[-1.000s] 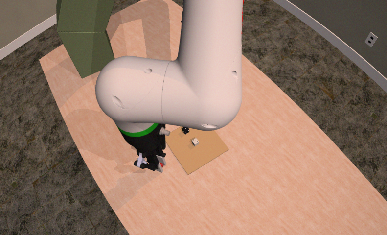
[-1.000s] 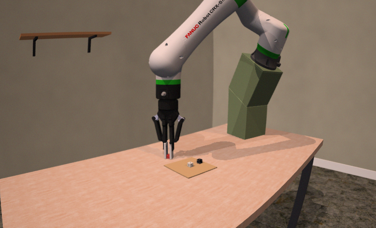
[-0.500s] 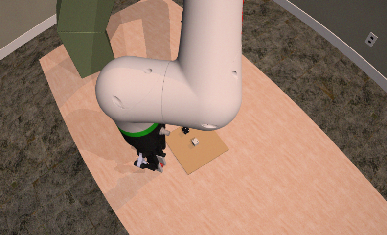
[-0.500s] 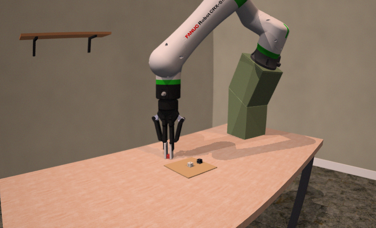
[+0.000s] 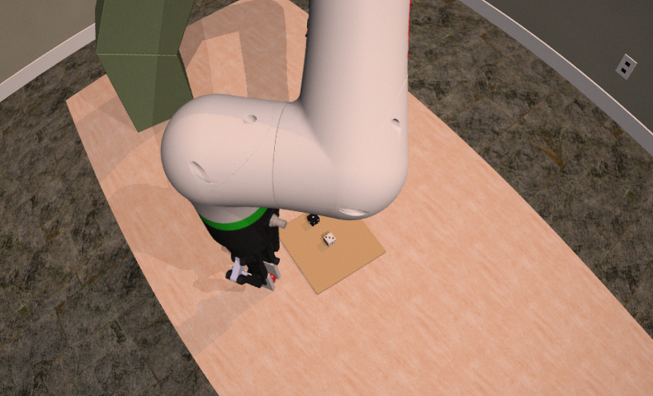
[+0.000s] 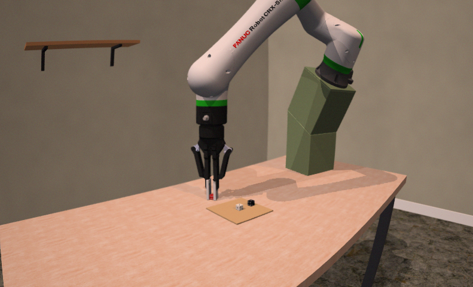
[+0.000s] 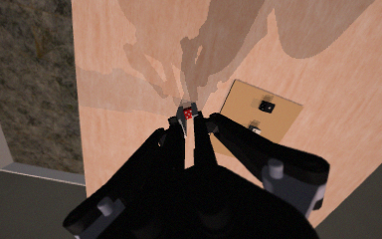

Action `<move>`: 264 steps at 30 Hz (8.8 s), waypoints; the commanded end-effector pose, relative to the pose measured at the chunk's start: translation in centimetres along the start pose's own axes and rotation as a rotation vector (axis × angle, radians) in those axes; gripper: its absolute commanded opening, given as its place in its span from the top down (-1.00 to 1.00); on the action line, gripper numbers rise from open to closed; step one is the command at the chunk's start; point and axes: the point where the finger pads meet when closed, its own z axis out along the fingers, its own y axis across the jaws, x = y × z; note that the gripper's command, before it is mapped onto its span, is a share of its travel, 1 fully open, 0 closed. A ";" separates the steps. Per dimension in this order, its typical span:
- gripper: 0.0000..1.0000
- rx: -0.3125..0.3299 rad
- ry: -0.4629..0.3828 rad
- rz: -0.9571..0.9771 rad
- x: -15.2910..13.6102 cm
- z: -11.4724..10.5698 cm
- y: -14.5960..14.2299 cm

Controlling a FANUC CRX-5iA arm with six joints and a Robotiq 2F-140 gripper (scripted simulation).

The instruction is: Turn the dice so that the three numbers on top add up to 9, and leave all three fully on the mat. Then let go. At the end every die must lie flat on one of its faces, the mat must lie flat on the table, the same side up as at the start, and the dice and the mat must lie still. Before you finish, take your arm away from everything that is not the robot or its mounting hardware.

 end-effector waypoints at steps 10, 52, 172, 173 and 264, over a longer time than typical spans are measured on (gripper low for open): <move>0.87 0.000 0.000 0.000 0.0 -4.9 0.0; 0.87 0.001 0.000 0.530 -10.1 -10.4 7.4; 0.87 0.000 0.000 0.562 -10.7 -0.4 7.9; 0.87 0.000 0.000 0.562 -10.7 -0.4 7.9; -1.00 0.000 0.000 0.562 -10.7 -9.4 7.9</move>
